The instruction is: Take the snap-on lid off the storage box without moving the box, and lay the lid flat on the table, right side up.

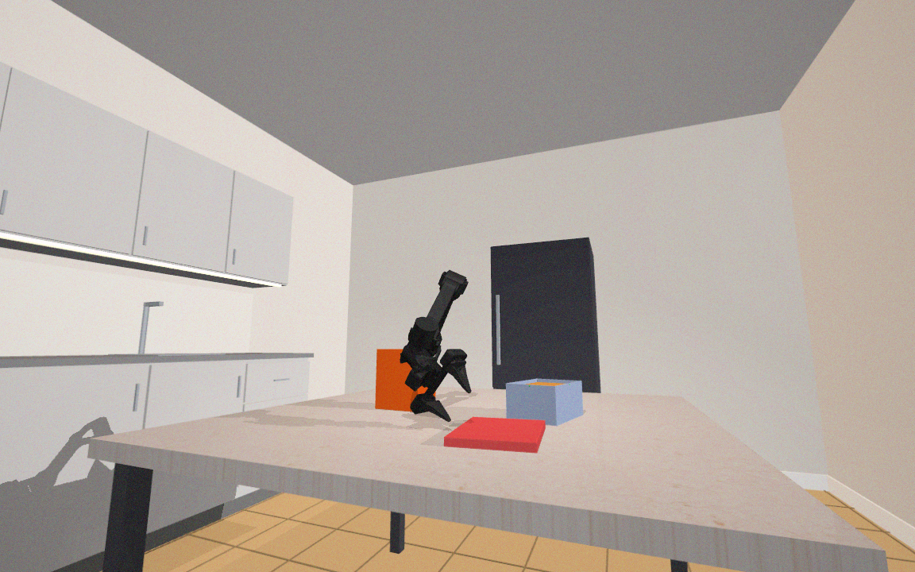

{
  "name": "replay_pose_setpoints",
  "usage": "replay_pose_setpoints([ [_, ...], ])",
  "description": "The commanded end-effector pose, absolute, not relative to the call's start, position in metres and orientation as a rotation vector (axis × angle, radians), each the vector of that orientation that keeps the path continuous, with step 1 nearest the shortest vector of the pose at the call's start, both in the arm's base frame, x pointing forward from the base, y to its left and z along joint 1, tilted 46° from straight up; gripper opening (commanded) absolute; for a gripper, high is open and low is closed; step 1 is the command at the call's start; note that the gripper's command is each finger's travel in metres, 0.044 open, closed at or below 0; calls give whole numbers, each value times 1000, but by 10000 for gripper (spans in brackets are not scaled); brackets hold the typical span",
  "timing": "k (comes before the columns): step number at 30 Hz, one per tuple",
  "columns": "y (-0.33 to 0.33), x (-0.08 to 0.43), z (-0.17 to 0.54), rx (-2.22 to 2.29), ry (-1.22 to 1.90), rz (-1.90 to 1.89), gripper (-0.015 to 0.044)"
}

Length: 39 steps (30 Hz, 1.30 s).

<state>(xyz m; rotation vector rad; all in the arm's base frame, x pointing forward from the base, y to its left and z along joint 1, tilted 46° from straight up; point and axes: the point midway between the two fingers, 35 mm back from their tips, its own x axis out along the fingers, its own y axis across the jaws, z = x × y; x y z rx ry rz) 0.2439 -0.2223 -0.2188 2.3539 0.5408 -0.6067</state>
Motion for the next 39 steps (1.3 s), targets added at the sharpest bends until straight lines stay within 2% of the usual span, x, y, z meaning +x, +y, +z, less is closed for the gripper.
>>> replay_pose_setpoints([
  [1, -219, 235, -216, 2354, 540, -601, 440],
  [22, -208, 194, -212, 2352, 542, -606, 440],
  [39, -226, 184, -194, 2351, 542, -609, 440],
])
